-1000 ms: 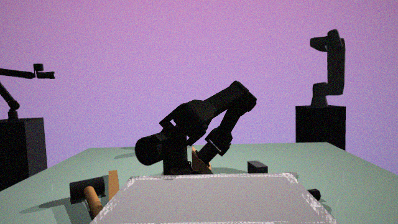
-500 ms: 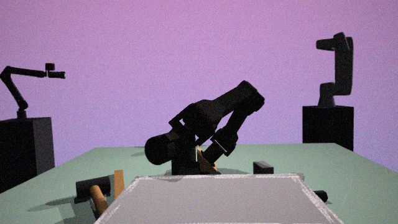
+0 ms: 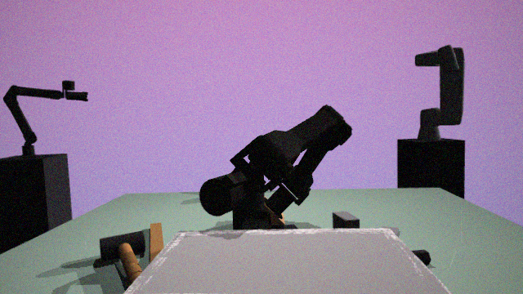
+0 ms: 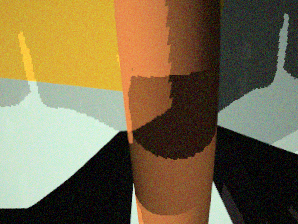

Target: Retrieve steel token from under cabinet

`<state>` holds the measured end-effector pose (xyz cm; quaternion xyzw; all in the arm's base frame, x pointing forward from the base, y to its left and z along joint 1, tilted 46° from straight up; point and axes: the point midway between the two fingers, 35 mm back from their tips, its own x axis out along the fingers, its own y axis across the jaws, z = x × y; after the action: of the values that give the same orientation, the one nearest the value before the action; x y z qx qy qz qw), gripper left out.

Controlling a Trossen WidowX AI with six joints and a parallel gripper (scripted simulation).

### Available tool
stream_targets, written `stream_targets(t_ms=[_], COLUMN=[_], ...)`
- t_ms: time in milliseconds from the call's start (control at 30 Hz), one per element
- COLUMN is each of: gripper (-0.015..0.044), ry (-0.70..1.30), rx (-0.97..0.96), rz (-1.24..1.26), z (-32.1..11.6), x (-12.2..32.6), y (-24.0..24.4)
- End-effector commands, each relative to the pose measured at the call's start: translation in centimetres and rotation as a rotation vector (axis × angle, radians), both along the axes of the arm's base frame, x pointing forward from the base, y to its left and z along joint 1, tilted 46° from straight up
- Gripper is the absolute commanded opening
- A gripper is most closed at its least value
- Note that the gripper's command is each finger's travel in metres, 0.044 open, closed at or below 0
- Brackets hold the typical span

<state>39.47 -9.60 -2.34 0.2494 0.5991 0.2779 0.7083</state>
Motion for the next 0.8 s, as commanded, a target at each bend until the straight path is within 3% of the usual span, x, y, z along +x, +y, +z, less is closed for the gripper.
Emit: stream_targets(t_ms=[0, 767], gripper=[0.0000, 0.0000], ry=[-0.007, -0.006], rx=[0.008, 0.008], rz=[0.001, 0.001], z=[0.39, 0.11], x=[0.19, -0.75], y=[0.50, 0.38])
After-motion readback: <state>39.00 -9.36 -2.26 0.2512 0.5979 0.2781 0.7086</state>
